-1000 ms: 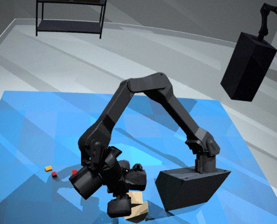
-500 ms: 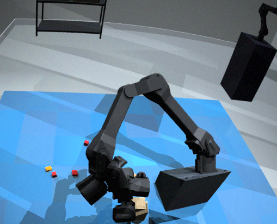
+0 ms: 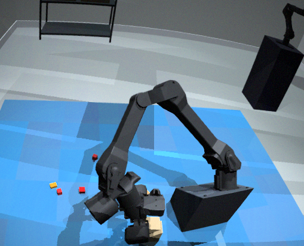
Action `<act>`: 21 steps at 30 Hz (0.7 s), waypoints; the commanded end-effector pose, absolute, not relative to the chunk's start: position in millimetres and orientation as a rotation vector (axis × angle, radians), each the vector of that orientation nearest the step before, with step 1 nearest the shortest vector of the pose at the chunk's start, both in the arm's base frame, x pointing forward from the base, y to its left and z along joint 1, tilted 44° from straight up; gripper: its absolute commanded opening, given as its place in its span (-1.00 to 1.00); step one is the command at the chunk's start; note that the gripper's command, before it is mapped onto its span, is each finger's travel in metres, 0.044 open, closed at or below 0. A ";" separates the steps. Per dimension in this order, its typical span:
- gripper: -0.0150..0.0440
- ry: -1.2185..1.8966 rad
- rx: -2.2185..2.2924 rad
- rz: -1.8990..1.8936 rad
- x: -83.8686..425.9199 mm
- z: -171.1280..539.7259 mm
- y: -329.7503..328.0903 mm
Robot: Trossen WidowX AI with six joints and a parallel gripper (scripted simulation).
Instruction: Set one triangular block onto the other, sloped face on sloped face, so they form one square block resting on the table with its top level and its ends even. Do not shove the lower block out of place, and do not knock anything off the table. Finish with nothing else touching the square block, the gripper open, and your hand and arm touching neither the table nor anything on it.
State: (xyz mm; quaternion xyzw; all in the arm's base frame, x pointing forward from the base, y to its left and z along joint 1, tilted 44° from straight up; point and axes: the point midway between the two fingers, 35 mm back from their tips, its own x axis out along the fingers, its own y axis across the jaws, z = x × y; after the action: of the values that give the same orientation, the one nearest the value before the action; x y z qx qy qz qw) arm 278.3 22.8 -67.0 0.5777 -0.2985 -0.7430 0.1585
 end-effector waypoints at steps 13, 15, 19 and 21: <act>-0.49 -0.843 1.661 -2.131 278.8 -66.5 23.6; -0.49 -0.842 1.662 -2.133 278.9 -66.5 23.8; -0.49 -0.841 1.663 -2.134 278.9 -66.4 23.9; -0.49 -0.841 1.663 -2.134 278.9 -66.4 23.9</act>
State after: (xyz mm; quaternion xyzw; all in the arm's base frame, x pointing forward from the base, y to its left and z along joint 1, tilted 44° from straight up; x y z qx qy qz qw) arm 278.7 23.2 -66.5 0.5793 -0.2955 -0.7436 0.1557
